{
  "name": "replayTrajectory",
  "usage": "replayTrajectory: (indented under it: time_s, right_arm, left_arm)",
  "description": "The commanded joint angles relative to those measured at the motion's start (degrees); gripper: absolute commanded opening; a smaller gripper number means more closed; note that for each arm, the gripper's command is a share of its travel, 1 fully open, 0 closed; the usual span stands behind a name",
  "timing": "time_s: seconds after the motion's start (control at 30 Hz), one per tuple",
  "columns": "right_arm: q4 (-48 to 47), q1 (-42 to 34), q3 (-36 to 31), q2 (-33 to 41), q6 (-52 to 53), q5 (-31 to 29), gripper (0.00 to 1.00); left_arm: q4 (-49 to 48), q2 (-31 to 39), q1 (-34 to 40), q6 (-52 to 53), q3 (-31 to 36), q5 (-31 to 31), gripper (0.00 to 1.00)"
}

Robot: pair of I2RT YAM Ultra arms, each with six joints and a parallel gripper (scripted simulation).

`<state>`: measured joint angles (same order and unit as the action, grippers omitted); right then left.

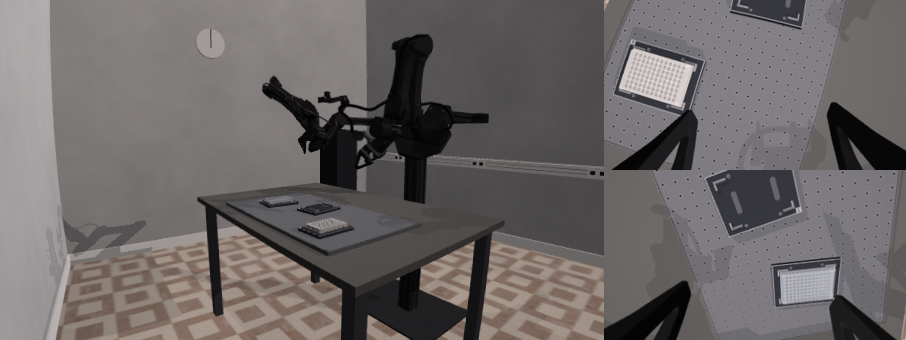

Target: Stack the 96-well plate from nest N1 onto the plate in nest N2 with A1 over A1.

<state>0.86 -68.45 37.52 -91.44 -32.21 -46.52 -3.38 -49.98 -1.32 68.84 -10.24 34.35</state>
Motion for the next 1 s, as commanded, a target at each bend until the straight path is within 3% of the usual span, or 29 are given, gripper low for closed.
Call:
replayTrajectory:
  time_s: [0.0, 0.2, 0.27, 0.3, 0.6, 0.77, 0.83, 0.97]
  right_arm:
    - [-13.1, 3.4, -5.2, 4.8, -9.7, 7.2, 1.0]
    - [-23.5, 14.5, -12.8, 10.3, -17.5, 18.3, 1.0]
    - [-23.5, 14.5, -12.8, 10.3, -17.5, 18.3, 1.0]
    - [-26.1, 17.3, -14.5, 10.9, -19.1, 22.0, 1.0]
    - [-35.5, 37.3, -18.8, 10.6, -25.0, 40.8, 1.0]
    - [-39.0, 48.2, -18.2, 8.7, -26.9, 50.9, 1.0]
    - [-39.0, 48.2, -18.2, 8.7, -26.9, 50.9, 1.0]
    - [-42.1, 56.9, -16.7, 5.8, -28.1, 58.9, 1.0]
  left_arm:
    - [-8.7, 1.1, 4.5, -6.4, -3.3, -9.5, 1.0]
    - [-20.4, -1.2, 14.5, -13.1, -6.4, -22.1, 1.0]
    - [-20.4, -1.2, 14.5, -13.1, -6.4, -22.1, 1.0]
    - [-24.5, -4.1, 19.3, -13.8, -7.2, -26.0, 1.0]
    - [-39.7, -16.2, 39.2, -22.9, -11.6, -44.2, 1.0]
    - [-47.5, -24.7, 51.6, -27.0, -13.8, -53.8, 1.0]
    - [-47.5, -24.7, 51.6, -27.0, -13.8, -53.8, 1.0]
    - [-54.3, -34.4, 64.0, -29.7, -15.4, -61.9, 1.0]
